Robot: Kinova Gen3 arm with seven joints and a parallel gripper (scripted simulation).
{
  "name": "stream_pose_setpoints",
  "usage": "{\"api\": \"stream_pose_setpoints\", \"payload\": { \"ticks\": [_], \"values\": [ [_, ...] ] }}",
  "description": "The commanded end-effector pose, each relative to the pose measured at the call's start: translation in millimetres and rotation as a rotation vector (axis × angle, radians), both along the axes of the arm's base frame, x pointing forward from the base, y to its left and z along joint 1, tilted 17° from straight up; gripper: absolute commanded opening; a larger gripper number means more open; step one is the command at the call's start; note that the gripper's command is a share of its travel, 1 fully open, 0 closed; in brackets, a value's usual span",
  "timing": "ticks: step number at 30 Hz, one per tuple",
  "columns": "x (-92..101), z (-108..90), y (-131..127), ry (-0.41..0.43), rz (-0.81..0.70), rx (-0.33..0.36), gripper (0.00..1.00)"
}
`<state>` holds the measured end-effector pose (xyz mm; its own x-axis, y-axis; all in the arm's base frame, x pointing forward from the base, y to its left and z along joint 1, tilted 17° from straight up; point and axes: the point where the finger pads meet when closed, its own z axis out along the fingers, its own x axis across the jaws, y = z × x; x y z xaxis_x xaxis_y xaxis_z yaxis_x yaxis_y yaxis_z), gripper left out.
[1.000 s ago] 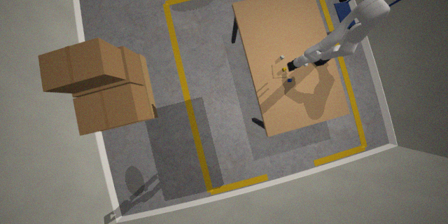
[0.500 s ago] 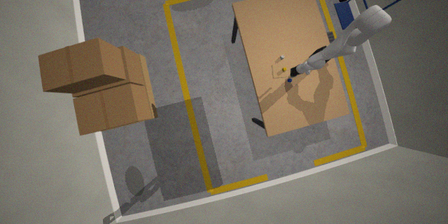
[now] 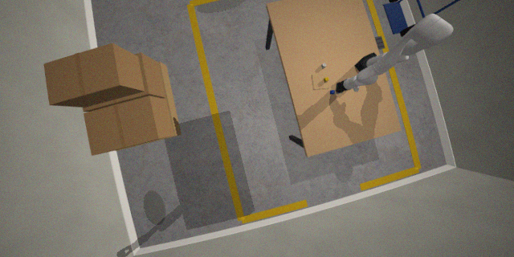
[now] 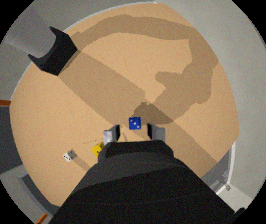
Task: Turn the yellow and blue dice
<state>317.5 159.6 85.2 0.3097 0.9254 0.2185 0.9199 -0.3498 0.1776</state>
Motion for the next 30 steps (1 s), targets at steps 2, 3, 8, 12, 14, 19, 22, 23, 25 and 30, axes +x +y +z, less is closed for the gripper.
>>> {"api": "stream_pose_setpoints", "payload": {
  "ticks": [2,3,8,12,14,19,22,23,25,30],
  "values": [
    [-1.8,1.0,4.5,-0.003,0.011,0.000,1.00],
    [-1.8,1.0,4.5,-0.003,0.011,0.000,1.00],
    [-1.8,1.0,4.5,-0.003,0.011,0.000,0.87],
    [-1.8,1.0,4.5,-0.003,0.011,0.000,0.87],
    [-1.8,1.0,4.5,-0.003,0.011,0.000,0.87],
    [-1.8,1.0,4.5,-0.003,0.011,0.000,0.87],
    [-1.8,1.0,4.5,-0.003,0.011,0.000,0.87],
    [-1.8,1.0,4.5,-0.003,0.011,0.000,0.87],
    [-1.8,1.0,4.5,-0.003,0.011,0.000,0.87],
    [-1.8,1.0,4.5,-0.003,0.011,0.000,0.87]
  ]
}}
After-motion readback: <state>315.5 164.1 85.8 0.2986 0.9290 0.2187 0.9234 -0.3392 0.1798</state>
